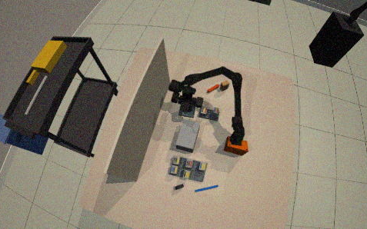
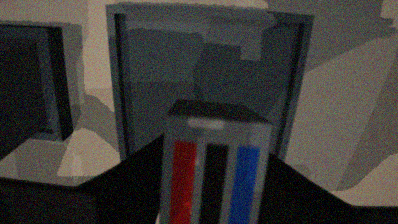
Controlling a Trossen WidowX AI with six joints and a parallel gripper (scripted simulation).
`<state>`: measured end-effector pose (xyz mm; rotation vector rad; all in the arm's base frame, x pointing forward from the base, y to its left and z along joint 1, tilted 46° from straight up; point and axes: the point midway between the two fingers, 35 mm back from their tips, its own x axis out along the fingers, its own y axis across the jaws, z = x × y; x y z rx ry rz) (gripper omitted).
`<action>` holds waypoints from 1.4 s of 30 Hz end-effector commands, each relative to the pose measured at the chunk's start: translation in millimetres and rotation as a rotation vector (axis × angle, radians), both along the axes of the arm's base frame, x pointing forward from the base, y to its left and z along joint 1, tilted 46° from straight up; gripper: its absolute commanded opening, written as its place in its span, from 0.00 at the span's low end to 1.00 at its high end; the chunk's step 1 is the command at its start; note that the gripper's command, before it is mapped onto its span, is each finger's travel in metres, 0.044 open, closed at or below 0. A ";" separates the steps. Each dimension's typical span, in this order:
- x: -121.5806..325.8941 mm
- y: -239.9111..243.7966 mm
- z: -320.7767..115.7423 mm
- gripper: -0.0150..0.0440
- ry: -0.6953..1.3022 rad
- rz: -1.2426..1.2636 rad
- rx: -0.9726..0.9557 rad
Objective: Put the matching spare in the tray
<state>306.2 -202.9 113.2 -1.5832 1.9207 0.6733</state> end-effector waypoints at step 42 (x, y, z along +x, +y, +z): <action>14.8 70.6 70.5 1.00 -0.006 0.009 -0.003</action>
